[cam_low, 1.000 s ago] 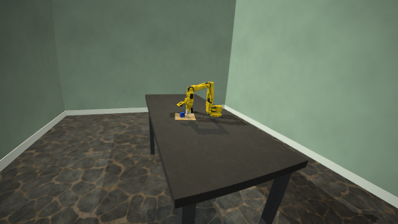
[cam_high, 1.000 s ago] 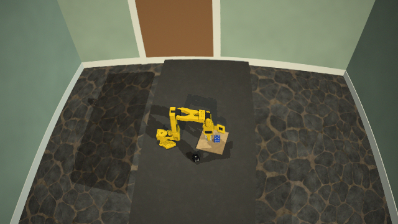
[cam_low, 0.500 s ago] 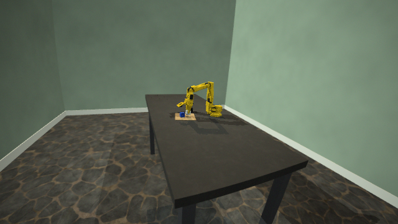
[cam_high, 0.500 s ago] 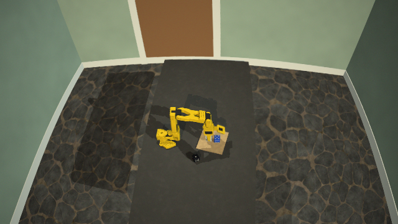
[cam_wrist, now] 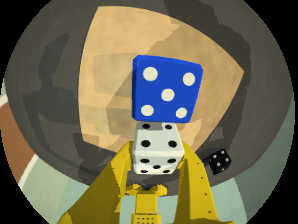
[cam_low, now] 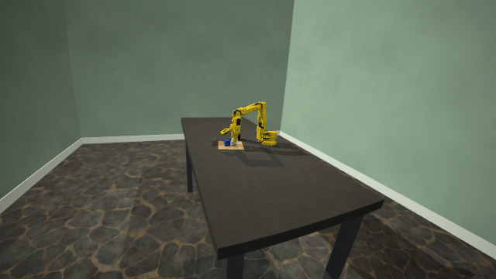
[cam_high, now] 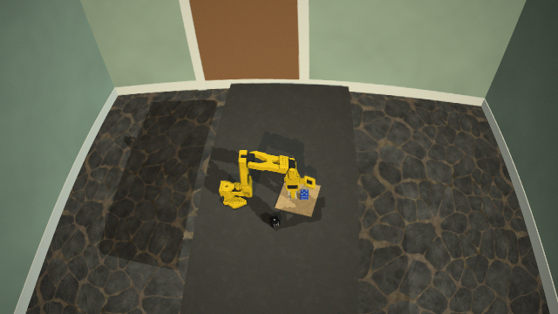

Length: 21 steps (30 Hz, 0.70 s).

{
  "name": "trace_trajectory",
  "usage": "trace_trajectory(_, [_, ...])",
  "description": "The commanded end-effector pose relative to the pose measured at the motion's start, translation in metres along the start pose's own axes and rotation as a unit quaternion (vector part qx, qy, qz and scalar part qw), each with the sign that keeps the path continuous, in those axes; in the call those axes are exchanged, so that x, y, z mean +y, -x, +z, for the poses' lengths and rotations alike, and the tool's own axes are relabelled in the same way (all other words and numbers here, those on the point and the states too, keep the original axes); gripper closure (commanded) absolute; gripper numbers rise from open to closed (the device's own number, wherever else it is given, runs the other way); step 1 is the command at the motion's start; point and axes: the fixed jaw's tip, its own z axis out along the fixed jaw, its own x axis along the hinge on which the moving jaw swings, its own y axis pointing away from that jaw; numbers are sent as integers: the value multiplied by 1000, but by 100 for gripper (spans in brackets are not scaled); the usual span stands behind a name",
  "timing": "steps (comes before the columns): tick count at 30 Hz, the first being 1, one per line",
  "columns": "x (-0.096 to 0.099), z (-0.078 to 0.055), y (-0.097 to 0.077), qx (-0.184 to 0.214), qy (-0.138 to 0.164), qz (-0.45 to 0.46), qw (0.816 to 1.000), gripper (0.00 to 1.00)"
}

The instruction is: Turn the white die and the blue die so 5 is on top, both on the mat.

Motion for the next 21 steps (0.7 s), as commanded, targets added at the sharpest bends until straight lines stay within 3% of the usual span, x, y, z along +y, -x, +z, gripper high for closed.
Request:
trace_trajectory(1, [-1,-3,3,-13,1,1,1000,100])
trace_trajectory(21, [-1,3,3,-13,1,1,1000,100])
